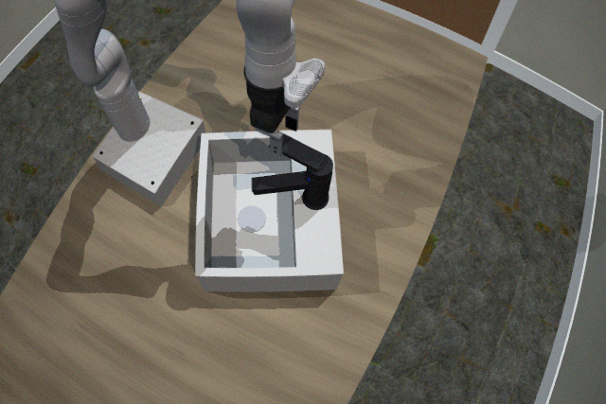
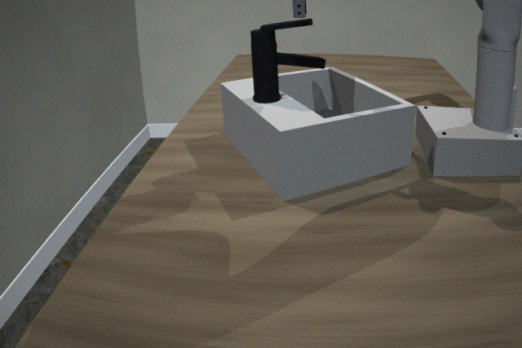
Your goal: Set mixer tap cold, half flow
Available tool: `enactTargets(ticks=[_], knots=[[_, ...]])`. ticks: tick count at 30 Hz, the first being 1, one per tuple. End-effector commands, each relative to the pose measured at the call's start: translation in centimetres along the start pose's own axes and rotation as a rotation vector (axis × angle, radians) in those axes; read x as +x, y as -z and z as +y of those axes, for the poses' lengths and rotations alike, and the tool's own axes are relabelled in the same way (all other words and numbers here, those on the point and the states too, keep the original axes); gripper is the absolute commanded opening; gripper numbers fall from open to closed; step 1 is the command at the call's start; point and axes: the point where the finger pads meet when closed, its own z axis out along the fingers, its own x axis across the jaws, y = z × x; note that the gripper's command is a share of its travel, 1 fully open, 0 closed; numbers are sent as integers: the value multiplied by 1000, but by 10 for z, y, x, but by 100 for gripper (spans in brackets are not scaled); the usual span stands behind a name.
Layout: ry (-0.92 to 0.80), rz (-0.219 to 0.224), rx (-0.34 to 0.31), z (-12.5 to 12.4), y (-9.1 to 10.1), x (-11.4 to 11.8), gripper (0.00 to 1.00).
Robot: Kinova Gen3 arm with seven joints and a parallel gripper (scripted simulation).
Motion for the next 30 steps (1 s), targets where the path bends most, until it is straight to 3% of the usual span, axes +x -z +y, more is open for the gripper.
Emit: enactTargets(ticks=[1,30], knots=[[0,0,1,0,0,0,100],[0,0,1,0,-24,0,100]])
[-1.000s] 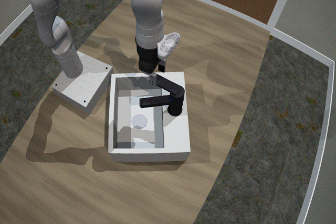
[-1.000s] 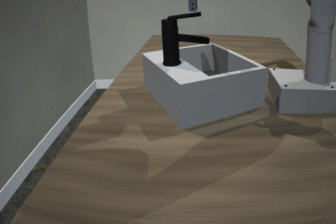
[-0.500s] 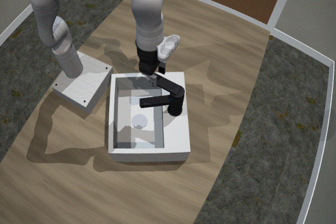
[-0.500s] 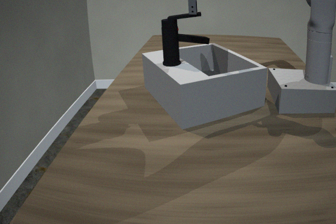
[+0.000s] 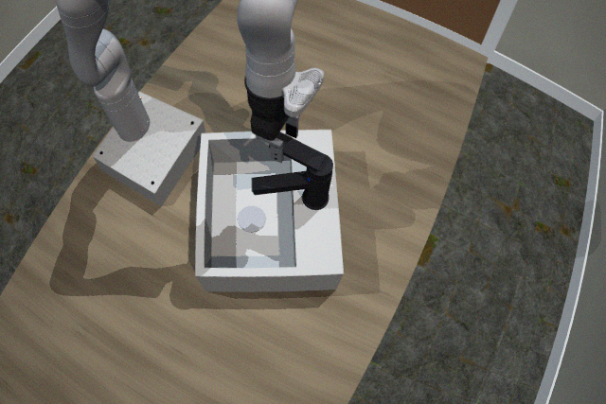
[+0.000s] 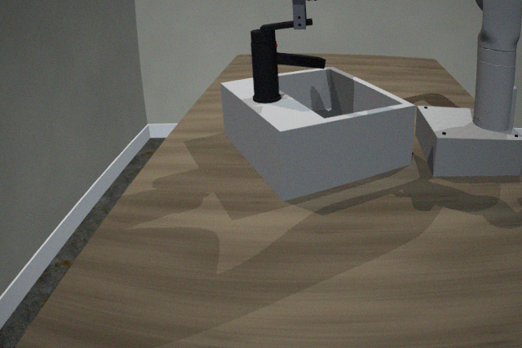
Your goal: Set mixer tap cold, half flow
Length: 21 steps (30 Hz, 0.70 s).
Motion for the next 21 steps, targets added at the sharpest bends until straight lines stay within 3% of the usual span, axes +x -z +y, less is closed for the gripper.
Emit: enactTargets(ticks=[1,21], knots=[[0,0,-2,1,-3,0,100],[0,0,-2,1,-9,0,100]])
